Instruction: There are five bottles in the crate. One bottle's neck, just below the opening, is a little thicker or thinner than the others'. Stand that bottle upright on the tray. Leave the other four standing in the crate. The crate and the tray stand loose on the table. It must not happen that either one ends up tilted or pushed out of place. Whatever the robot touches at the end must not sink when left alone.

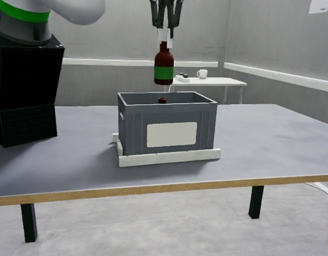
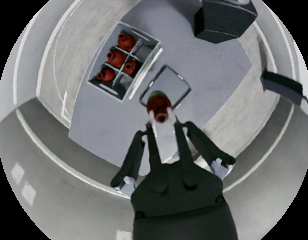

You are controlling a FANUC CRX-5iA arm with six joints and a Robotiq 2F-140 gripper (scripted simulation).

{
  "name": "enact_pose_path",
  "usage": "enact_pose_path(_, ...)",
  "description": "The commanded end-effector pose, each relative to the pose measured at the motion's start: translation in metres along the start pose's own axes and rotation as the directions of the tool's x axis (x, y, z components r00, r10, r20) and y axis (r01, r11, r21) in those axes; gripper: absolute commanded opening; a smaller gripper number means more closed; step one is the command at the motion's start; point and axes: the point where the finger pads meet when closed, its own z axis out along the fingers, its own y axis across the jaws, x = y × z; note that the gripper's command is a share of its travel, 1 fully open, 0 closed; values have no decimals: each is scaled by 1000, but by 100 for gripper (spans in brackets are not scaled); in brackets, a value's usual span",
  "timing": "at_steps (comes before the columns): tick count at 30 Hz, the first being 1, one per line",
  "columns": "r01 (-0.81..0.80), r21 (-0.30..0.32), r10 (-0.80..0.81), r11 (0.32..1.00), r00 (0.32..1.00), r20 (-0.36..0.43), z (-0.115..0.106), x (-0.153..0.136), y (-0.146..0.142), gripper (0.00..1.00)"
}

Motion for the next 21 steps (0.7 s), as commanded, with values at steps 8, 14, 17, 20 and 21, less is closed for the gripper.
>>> enact_pose_path(8,0,1,0,1000,1000,1,-1,-10,15,10)
enact_pose_path(14,0,1,0,1000,1000,1,-1,-16,25,10)
enact_pose_path(17,0,1,0,1000,1000,1,-1,-19,29,10)
enact_pose_path(20,0,1,0,1000,1000,1,-1,-21,33,10)
enact_pose_path(21,0,1,0,1000,1000,1,-1,-22,34,10)
